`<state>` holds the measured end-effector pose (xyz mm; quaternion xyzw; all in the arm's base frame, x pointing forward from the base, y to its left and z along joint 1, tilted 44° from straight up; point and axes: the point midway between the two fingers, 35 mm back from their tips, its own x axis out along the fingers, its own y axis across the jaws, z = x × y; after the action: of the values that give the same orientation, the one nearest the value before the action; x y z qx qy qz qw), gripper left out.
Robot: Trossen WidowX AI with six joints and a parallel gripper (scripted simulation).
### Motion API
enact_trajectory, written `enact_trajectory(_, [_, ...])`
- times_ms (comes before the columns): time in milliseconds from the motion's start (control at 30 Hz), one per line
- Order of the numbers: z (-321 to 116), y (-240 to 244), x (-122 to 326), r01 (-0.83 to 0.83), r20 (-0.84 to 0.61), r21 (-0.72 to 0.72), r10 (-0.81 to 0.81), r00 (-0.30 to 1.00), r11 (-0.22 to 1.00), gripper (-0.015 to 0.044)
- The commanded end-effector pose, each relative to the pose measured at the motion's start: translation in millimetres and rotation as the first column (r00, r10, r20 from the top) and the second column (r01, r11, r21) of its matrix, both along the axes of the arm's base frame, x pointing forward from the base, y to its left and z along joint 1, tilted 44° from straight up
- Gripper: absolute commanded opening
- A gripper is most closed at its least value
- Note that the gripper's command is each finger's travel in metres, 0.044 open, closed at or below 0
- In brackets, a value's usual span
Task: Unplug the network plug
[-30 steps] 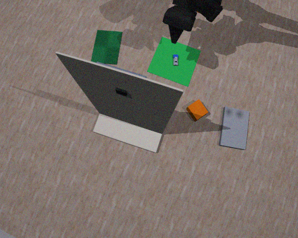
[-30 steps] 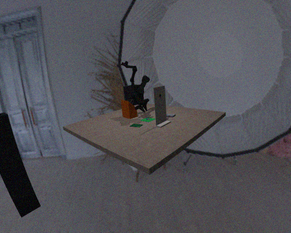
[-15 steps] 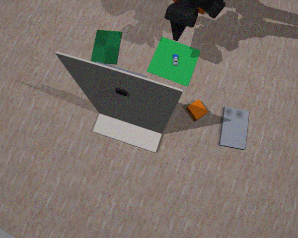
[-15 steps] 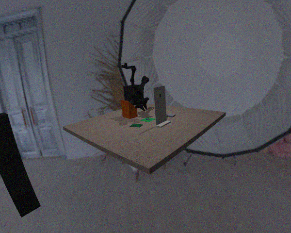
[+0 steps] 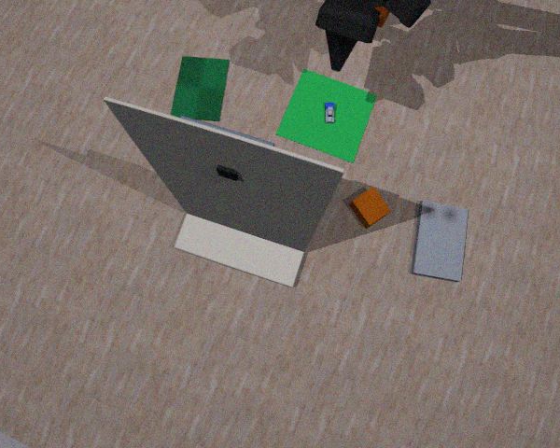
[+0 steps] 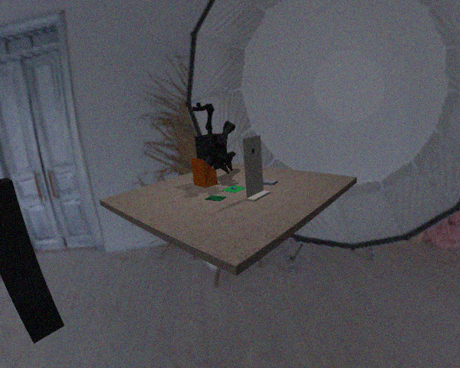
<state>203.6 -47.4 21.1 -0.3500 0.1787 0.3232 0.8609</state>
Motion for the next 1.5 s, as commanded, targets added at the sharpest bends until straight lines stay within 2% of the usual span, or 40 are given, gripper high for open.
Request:
enact_trajectory(0, [7,-3,1,-0.001,0.019,-0.009,0.001,1.000,1.000,0.0156])
enact_trajectory(500, [19,-22,-4,0.002,-0.004,-0.010,-0.002,1.000,1.000,0.0156])
enact_trajectory(1467, [84,-72,-25,0.002,0.019,-0.011,-0.002,1.000,1.000,0.0156])
